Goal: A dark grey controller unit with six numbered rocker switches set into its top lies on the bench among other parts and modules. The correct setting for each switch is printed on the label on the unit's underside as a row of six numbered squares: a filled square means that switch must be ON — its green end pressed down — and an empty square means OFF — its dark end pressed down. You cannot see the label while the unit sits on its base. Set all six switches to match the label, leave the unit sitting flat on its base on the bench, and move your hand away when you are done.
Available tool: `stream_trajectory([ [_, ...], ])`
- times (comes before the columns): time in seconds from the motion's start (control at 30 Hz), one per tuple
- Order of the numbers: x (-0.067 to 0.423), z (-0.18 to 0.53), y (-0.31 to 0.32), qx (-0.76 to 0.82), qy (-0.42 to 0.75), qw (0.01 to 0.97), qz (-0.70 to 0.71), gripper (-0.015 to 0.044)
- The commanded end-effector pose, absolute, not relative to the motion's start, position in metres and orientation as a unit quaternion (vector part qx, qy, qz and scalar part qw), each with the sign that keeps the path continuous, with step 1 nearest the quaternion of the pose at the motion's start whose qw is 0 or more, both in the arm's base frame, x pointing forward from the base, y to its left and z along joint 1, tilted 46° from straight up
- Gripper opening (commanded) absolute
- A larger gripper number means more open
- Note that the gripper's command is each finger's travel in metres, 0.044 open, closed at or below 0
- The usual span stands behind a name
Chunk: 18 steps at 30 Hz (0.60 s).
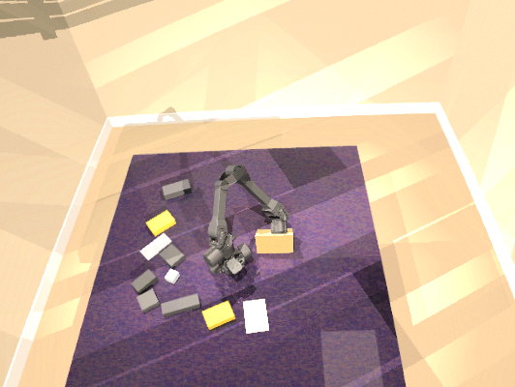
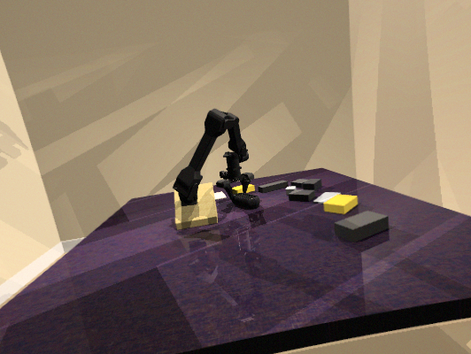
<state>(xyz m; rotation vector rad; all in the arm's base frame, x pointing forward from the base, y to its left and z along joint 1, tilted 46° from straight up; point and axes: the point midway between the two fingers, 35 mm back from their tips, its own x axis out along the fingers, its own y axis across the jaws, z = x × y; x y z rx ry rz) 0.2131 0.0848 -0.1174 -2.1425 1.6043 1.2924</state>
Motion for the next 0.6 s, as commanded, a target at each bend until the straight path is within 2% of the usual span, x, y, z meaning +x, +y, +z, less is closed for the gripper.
stream_trajectory([
  [0.0,0.2116,-0.1183,0.0827,-0.718,0.538,0.079,0.434,0.0347],
  [0.2,0.2116,-0.1183,0.0827,-0.718,0.538,0.079,0.434,0.0307],
  [0.57,0.218,-0.1195,0.0844,-0.718,0.538,0.079,0.434,0.0018],
])
